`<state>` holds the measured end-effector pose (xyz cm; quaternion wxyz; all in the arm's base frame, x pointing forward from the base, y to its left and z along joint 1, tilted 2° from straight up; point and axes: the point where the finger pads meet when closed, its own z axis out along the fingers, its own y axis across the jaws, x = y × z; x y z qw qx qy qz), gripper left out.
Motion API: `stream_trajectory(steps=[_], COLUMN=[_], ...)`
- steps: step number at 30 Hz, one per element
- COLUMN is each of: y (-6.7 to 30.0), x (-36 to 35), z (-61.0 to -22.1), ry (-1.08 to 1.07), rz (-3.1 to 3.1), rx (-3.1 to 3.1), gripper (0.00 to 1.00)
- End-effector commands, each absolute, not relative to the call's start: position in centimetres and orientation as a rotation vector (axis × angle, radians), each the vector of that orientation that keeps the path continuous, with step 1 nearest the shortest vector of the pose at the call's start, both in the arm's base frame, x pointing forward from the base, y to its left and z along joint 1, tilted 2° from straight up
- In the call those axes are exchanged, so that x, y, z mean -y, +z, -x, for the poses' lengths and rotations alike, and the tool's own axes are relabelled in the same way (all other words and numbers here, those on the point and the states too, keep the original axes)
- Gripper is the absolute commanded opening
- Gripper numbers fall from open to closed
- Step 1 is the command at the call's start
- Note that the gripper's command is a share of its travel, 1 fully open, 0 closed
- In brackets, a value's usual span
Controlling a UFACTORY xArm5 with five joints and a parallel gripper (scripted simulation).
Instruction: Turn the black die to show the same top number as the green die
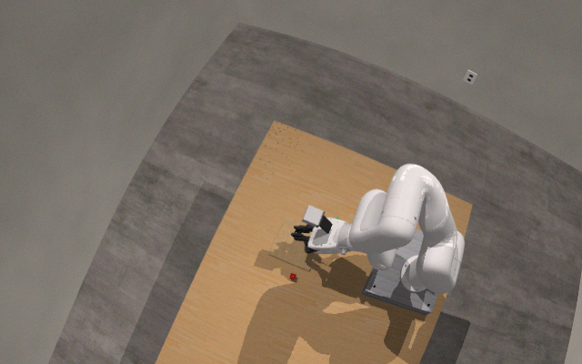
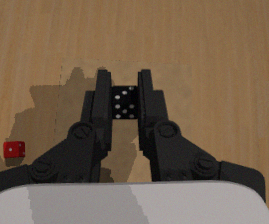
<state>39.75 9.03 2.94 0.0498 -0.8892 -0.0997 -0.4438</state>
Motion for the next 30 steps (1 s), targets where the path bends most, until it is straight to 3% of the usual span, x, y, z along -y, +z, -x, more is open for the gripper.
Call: stream_trajectory(steps=[1, 18, 30], y=[1.9, -2.9, -3.6], x=[-9.0, -9.1, -9.1], z=[-39.8, -39.6, -39.6], ry=[-1.355, -1.375, -1.361], rz=[2.707, 2.693, 2.701], rx=[0.303, 0.306, 0.307], gripper=[0.11, 0.11, 0.11])
